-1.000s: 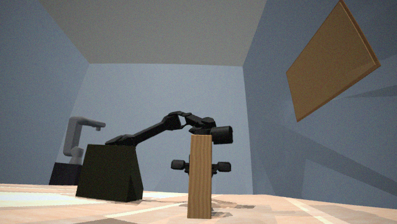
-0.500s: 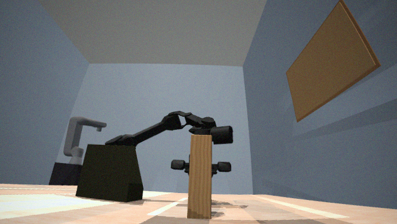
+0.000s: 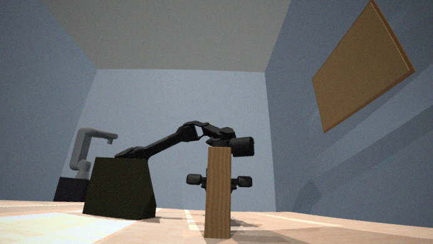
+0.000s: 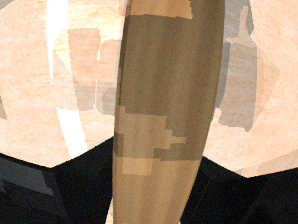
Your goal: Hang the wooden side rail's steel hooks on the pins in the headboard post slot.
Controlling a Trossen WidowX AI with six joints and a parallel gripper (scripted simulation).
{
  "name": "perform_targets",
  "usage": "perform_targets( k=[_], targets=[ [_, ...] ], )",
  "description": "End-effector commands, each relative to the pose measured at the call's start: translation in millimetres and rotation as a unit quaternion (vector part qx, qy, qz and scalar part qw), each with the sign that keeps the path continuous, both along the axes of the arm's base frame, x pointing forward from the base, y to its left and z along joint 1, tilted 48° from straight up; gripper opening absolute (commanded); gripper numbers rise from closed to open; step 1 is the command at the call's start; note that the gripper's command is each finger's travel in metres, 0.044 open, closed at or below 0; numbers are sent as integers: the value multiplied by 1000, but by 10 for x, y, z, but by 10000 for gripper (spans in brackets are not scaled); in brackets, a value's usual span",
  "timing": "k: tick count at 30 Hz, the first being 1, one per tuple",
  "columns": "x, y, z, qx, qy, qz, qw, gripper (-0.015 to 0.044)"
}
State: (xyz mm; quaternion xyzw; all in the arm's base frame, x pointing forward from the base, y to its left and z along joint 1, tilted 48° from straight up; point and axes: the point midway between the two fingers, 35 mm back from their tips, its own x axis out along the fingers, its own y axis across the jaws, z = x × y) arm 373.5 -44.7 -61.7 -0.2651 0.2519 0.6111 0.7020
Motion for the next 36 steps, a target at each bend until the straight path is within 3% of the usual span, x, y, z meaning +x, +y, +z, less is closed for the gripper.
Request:
perform_targets(
  k=[1, 36],
  targets=[
    [3, -73, 2, -2, -2, -7, 1000, 0],
    [2, -97, -27, -2, -2, -7, 1000, 0]
  ],
)
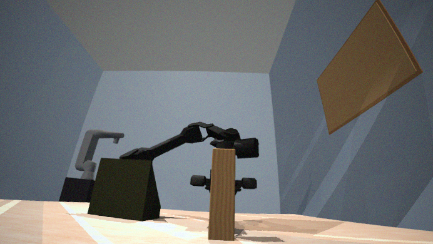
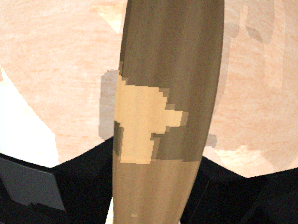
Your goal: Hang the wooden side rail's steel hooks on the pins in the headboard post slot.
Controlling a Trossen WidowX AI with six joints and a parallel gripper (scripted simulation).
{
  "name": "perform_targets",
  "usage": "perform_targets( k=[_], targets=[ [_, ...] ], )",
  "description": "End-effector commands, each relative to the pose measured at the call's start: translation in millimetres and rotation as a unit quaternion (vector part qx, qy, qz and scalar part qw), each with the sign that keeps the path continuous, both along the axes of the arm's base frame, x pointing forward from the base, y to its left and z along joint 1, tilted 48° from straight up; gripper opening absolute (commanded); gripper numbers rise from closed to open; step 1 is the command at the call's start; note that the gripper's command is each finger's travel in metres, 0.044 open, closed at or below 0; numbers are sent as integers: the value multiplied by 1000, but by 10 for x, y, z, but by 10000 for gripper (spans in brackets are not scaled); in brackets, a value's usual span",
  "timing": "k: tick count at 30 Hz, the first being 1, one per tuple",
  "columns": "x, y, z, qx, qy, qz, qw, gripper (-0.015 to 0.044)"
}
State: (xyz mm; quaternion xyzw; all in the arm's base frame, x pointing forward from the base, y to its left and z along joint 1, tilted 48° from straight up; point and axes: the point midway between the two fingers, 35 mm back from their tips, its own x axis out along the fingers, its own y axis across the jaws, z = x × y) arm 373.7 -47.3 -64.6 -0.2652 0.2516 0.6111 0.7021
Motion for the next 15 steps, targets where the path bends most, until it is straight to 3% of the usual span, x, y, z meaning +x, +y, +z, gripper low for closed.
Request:
perform_targets(
  k=[1, 15],
  targets=[
    [-1, -72, 1, -2, -2, -7, 1000, 0],
    [3, -86, -7, -2, -2, -7, 1000, 0]
  ],
)
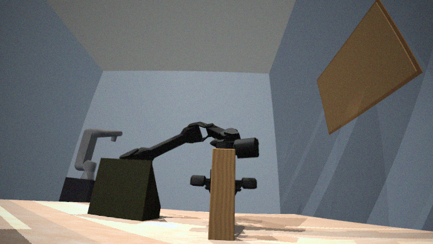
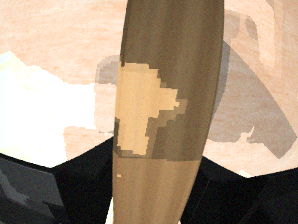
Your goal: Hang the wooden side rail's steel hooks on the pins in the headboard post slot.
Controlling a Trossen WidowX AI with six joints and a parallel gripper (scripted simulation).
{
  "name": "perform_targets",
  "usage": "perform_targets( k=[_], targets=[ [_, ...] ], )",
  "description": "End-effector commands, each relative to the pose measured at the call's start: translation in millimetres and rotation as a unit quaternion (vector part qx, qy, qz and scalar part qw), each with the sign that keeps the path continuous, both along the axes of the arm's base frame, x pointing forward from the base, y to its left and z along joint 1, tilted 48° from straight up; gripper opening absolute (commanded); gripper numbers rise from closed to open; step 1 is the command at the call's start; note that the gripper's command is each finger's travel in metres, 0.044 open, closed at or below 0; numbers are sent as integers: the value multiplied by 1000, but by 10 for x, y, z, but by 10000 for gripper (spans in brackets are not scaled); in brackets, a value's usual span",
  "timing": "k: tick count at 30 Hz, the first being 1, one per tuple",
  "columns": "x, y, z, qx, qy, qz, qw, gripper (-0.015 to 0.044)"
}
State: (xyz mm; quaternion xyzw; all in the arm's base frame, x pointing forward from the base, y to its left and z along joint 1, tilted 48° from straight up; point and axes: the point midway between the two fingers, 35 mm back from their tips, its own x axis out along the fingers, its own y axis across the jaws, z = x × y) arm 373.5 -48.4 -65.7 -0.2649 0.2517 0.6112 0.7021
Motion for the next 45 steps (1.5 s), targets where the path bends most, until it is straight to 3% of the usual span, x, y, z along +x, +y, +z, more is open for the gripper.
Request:
perform_targets(
  k=[1, 45],
  targets=[
    [6, -76, 4, -2, -2, -7, 1000, 0],
    [1, -108, -27, -3, -2, -7, 1000, 0]
  ],
)
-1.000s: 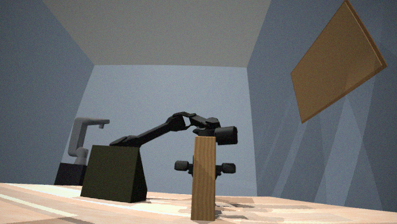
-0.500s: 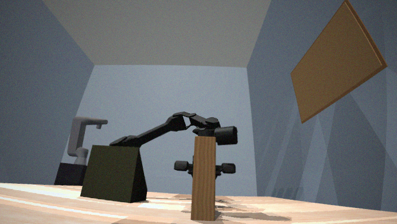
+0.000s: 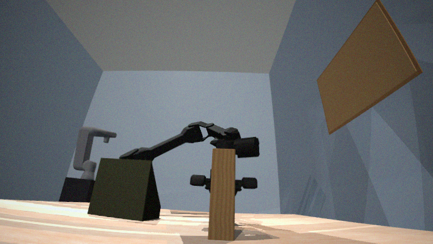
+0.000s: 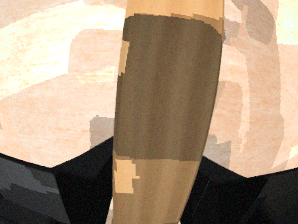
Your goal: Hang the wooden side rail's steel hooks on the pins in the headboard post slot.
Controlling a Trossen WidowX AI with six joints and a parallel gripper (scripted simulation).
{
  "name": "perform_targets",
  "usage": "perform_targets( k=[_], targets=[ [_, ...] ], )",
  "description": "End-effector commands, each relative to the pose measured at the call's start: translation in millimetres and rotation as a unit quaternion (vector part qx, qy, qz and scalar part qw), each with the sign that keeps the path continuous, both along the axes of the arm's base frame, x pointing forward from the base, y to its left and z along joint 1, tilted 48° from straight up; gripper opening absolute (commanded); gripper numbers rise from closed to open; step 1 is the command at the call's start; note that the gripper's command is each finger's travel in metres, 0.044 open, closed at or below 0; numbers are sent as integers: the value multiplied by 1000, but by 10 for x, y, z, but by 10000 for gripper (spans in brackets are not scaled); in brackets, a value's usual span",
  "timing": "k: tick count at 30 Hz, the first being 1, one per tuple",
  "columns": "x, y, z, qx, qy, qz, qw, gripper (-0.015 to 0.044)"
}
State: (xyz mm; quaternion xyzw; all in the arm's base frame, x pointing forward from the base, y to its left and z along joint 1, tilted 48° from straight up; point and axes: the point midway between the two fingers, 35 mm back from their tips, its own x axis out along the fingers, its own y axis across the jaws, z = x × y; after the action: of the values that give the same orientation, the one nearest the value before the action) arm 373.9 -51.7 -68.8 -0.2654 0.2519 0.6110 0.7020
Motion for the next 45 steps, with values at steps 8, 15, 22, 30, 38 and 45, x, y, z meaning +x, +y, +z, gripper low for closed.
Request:
perform_targets(
  k=[8, 15, 22, 30, 38, 45],
  targets=[
    [-8, -74, -10, -2, -2, -7, 1000, 0],
    [-1, -75, -18, -2, -2, -7, 1000, 0],
    [3, -83, -18, -2, -2, -7, 1000, 0],
    [-3, -94, -19, -2, -2, -7, 1000, 0],
    [-8, -97, -29, -2, -2, -7, 1000, 0],
    [0, -98, -38, -2, -2, -7, 1000, 0]
  ],
)
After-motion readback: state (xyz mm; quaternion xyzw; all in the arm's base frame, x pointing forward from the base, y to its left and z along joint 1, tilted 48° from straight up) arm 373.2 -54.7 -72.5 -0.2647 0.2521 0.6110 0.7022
